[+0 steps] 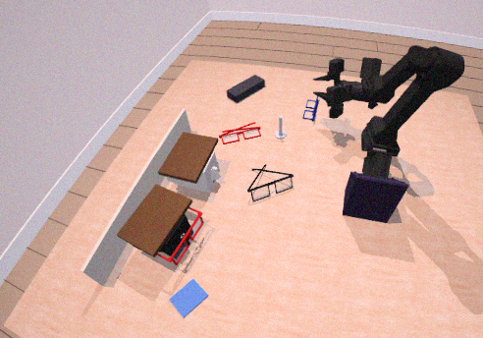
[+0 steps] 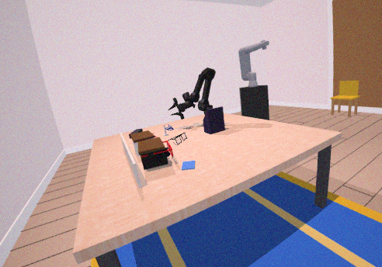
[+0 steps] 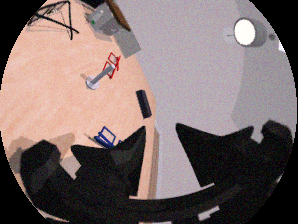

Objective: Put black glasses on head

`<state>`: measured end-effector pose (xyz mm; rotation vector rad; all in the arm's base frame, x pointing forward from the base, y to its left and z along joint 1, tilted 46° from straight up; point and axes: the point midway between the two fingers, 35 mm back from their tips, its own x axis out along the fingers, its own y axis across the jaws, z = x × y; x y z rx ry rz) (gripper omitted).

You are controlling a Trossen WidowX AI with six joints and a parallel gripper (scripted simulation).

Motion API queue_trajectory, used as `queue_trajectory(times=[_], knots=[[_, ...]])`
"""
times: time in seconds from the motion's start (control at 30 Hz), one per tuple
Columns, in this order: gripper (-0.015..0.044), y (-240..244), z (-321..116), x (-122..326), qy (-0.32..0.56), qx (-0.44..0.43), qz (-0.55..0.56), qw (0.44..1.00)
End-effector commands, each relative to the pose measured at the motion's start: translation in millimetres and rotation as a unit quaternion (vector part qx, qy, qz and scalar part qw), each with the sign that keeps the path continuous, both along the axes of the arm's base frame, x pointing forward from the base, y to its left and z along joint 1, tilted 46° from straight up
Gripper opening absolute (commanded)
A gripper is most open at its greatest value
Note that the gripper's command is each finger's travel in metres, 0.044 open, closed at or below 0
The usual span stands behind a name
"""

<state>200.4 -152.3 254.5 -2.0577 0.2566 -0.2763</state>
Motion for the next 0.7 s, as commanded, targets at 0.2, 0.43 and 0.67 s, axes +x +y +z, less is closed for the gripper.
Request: queue_trajectory(times=[0.2, 0.43, 0.67], knots=[[0.0200, 21.2, -45.9, 83.7, 0.071, 0.393, -0.001, 0.917], [0.0200, 73.1, -114.2, 119.8, 0.193, 0.548, -0.102, 0.807], [0.0200, 133.1, -195.7, 116.0, 0.314, 0.538, -0.252, 0.740]])
